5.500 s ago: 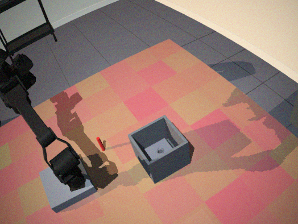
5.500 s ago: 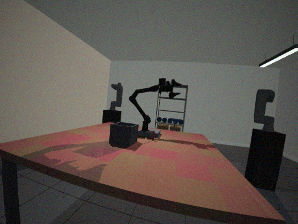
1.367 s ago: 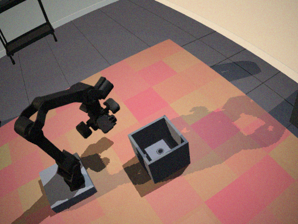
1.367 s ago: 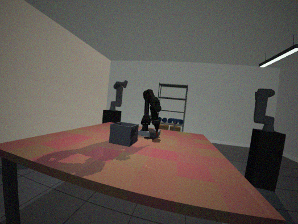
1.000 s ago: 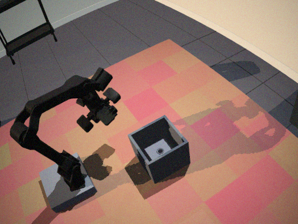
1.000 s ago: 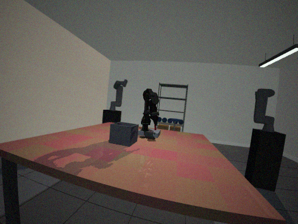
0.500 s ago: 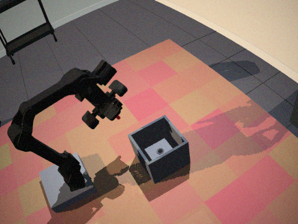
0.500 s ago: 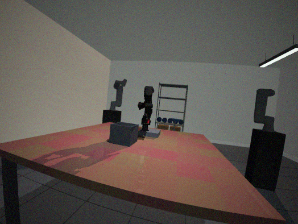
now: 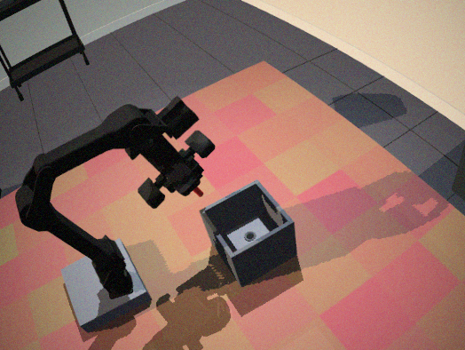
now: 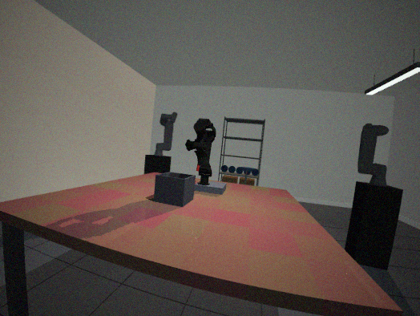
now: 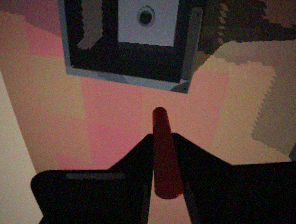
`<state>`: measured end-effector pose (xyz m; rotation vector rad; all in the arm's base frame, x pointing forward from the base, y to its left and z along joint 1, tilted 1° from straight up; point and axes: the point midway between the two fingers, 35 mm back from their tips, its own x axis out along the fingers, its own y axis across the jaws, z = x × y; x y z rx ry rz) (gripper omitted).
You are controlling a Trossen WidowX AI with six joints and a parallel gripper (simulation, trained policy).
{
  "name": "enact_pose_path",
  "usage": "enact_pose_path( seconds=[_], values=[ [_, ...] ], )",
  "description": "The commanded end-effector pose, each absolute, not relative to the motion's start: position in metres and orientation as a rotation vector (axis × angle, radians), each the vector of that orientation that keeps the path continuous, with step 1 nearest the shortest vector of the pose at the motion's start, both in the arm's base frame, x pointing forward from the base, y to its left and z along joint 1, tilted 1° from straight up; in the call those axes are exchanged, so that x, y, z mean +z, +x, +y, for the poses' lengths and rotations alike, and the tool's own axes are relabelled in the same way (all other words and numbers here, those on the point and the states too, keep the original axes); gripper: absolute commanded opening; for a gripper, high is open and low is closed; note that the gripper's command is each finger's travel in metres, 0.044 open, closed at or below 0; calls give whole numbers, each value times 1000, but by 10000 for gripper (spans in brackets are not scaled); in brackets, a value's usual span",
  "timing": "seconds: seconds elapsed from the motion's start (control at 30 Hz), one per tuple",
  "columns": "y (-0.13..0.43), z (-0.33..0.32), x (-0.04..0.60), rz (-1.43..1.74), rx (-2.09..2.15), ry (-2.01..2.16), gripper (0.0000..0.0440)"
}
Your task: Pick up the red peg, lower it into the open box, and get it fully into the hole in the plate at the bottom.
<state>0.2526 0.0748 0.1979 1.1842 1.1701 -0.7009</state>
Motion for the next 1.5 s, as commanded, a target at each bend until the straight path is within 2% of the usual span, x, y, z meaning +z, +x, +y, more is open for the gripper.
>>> enact_pose_path(
  seconds=[0.0,0.8,1.47],
  values=[
    [258,67,194,1174,-730,1172,0],
    [296,14,173,1210,-851,1167,0],
    [326,-4,120,1281,-865,1157,0]
  ],
)
